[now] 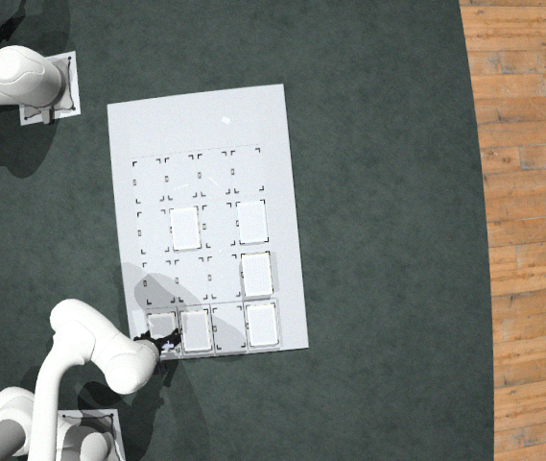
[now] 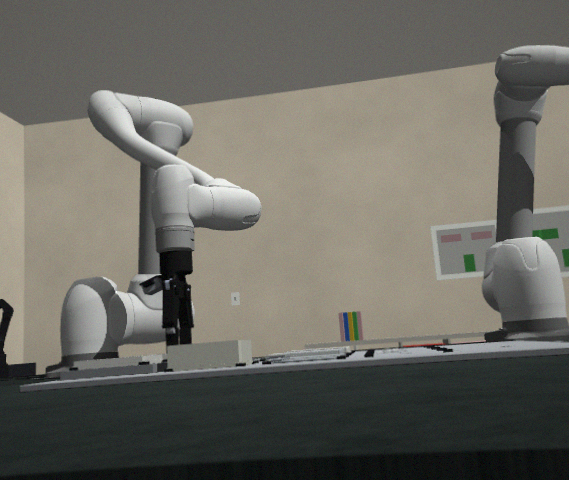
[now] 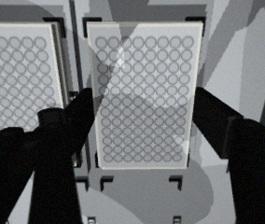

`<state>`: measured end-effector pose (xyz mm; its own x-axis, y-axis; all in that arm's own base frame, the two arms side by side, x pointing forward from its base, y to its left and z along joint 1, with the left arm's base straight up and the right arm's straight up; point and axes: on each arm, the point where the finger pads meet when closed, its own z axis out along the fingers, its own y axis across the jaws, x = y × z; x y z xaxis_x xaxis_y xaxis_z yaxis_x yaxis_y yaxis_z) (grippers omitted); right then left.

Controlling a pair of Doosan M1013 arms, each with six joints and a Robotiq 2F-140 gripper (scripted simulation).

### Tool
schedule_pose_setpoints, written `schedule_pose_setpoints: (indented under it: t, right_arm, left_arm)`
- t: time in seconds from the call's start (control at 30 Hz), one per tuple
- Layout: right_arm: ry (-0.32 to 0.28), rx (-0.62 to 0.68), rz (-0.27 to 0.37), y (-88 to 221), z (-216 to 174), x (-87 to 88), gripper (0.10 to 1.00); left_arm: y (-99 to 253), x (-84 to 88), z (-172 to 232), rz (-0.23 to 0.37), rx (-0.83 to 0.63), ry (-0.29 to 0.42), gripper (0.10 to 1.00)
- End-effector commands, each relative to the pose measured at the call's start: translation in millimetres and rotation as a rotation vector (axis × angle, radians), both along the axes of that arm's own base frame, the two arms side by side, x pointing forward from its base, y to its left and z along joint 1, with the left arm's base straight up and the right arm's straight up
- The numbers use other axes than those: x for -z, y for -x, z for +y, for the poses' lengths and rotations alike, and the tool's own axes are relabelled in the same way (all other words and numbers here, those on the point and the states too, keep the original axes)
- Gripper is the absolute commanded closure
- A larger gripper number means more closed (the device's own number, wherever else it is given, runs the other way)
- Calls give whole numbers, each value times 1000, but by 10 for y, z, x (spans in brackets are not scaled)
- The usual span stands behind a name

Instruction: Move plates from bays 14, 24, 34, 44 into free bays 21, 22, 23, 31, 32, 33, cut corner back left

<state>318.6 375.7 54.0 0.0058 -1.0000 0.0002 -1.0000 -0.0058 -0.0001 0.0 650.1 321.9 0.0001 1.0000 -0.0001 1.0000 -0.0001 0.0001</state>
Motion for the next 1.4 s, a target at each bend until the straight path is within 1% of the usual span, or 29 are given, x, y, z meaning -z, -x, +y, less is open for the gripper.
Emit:
schedule_pose_setpoints:
  t: [0.0, 0.5, 0.53, 1.37]
  right_arm:
    - [-1, 0, 0, -2, 4, -5, 515]
    - [-1, 0, 0, -2, 4, -5, 523]
    - [-1, 0, 0, -2, 4, -5, 999]
    - [-1, 0, 0, -2, 4, -28, 999]
  left_arm:
    - [1, -10, 2, 0, 0, -2, 98]
    - [1, -10, 2, 0, 0, -2, 98]
    - [1, -10, 2, 0, 0, -2, 98]
    - [1, -10, 2, 0, 0, -2, 98]
